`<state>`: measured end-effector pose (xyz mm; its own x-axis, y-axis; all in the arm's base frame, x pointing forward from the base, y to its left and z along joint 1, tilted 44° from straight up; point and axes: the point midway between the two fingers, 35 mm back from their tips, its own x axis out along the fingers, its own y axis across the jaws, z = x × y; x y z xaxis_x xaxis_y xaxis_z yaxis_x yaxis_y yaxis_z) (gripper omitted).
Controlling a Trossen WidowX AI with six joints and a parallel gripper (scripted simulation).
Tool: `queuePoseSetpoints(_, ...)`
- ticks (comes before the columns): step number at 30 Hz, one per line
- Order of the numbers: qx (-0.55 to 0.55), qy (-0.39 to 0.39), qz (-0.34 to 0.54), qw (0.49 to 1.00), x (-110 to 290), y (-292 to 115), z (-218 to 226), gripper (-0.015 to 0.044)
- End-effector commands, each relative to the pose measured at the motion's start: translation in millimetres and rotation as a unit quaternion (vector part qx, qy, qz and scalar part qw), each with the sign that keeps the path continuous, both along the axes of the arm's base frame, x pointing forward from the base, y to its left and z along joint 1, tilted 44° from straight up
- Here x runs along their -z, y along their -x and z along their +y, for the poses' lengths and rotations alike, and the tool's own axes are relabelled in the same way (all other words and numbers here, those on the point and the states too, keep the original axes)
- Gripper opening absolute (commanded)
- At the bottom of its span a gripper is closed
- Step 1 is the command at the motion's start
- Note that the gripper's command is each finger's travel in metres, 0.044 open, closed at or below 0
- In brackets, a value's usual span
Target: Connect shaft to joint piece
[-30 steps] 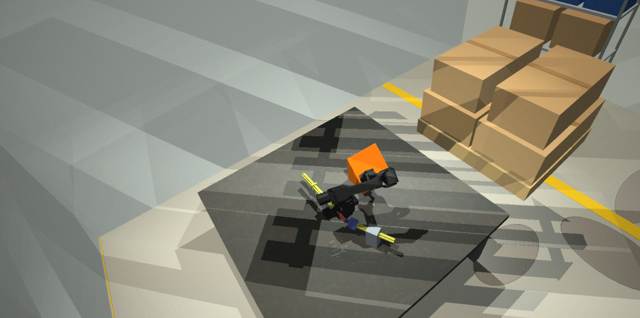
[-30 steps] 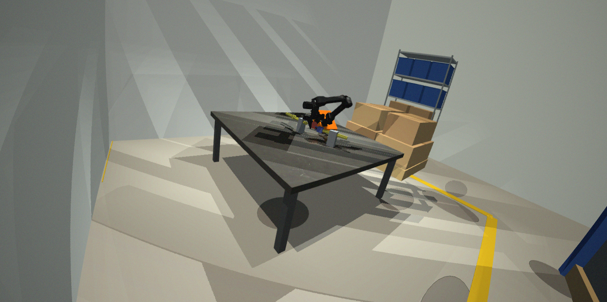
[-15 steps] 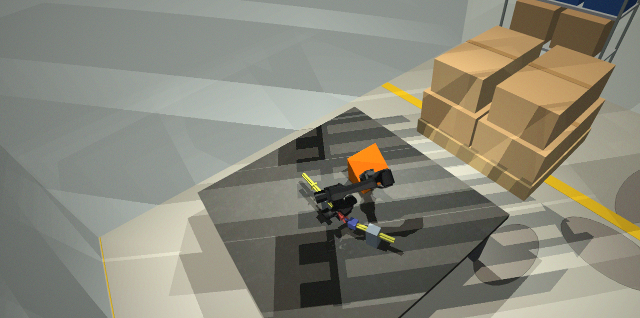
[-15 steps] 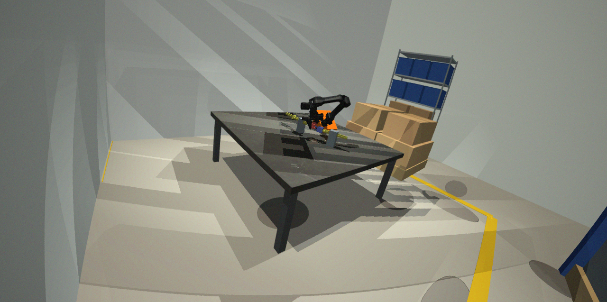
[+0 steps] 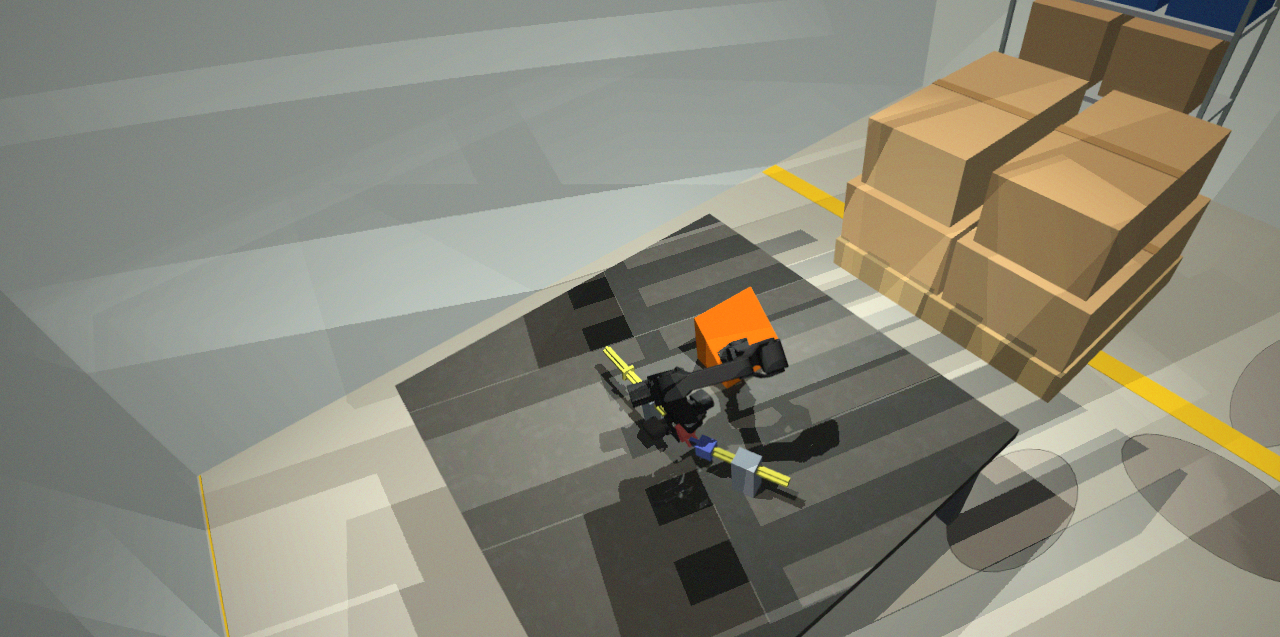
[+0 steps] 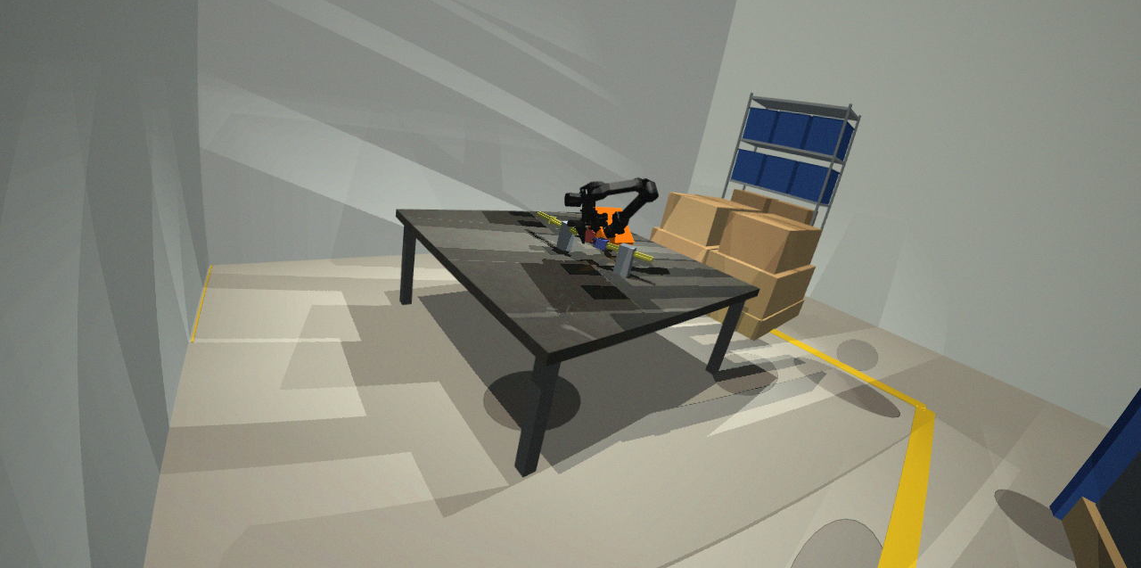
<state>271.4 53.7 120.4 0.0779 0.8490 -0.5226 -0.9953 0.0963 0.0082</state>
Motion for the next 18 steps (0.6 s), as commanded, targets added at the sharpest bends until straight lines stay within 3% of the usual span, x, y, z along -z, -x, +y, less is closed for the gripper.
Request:
queuePoseSetpoints(1,0.000,0.000,0.000,1.000,0.0,0.0,0.0,0.0000)
queuePoseSetpoints(9,0.000,0.000,0.000,1.000,0.0,0.0,0.0,0.0000)
queuePoseSetpoints(14,0.000,0.000,0.000,1.000,0.0,0.0,0.0,0.0131)
queuePoseSetpoints(18,0.000,0.000,0.000,1.000,0.0,0.0,0.0,0.0173)
